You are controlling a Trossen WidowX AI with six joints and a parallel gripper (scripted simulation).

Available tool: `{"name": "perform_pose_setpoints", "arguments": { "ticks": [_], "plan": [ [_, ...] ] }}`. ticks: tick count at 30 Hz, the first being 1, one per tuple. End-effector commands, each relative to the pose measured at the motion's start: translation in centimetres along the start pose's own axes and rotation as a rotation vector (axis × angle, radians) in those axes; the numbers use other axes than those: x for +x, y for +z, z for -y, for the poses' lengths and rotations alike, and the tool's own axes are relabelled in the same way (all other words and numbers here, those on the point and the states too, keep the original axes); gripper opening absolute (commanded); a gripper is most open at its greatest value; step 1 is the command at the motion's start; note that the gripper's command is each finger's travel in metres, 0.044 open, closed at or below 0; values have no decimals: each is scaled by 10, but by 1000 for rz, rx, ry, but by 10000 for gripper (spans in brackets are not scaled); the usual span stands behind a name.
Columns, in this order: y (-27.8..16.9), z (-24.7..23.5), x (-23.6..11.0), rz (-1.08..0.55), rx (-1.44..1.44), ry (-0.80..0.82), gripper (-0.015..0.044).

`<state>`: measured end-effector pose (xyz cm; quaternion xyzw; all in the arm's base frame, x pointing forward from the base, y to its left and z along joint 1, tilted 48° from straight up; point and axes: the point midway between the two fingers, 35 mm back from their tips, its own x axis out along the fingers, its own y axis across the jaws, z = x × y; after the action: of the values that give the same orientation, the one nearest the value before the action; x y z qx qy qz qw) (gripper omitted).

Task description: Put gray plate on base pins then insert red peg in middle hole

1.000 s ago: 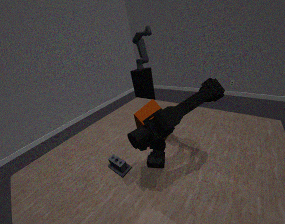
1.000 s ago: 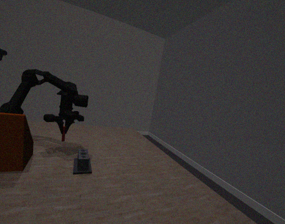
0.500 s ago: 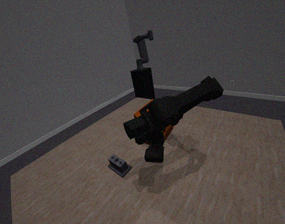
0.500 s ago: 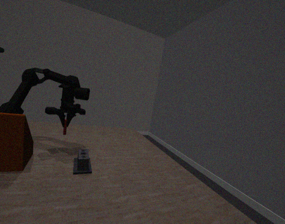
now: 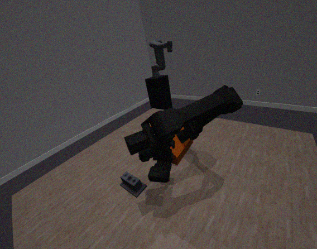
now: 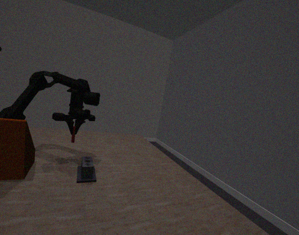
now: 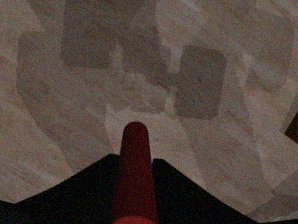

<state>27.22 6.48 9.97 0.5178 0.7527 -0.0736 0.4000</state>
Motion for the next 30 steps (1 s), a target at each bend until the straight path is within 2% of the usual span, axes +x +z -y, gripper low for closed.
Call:
{"name": "perform_pose_setpoints", "arguments": {
  "ticks": [1,30],
  "plan": [
    [13,-3,-1,6,-3,-4,0],
    [103,-6,-4,9,-5,-6,0]
  ]
}}
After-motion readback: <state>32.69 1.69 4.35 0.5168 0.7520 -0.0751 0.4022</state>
